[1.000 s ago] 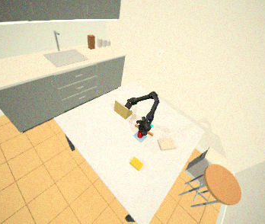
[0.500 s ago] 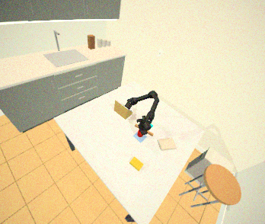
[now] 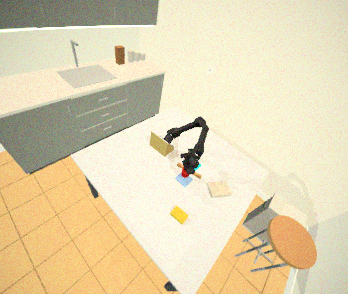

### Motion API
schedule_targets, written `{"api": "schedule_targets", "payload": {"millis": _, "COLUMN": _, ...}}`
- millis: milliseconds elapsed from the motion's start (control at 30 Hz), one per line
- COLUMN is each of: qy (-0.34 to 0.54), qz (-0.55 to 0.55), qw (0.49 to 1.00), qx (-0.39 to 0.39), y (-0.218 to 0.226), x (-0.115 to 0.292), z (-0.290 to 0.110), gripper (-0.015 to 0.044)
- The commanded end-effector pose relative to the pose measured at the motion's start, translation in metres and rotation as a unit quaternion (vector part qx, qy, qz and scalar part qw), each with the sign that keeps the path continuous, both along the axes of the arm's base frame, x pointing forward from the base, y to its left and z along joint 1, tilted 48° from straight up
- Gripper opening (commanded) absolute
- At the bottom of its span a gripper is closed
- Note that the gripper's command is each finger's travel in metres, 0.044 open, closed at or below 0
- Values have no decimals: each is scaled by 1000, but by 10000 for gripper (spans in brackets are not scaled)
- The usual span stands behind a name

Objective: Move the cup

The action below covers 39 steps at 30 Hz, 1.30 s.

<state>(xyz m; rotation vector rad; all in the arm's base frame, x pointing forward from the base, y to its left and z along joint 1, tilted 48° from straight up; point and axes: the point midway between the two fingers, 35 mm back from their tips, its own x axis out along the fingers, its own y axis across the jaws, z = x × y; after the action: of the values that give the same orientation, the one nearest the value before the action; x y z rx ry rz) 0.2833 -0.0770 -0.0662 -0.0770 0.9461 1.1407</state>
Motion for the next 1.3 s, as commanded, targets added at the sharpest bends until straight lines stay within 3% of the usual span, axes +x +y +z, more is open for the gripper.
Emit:
{"api": "schedule_targets", "payload": {"millis": 0, "qy": 0, "qz": 0, "qw": 1000, "qx": 0, "y": 0, "x": 0, "z": 0, "gripper": 0}}
{"api": "schedule_targets", "payload": {"millis": 567, "qy": 0, "qz": 0, "qw": 1000, "qx": 0, "y": 1, "x": 0, "z": 1, "gripper": 0}}
{"api": "schedule_targets", "payload": {"millis": 1267, "qy": 0, "qz": 1, "qw": 1000, "qx": -1, "y": 26, "x": -1, "z": 33, "gripper": 0}}
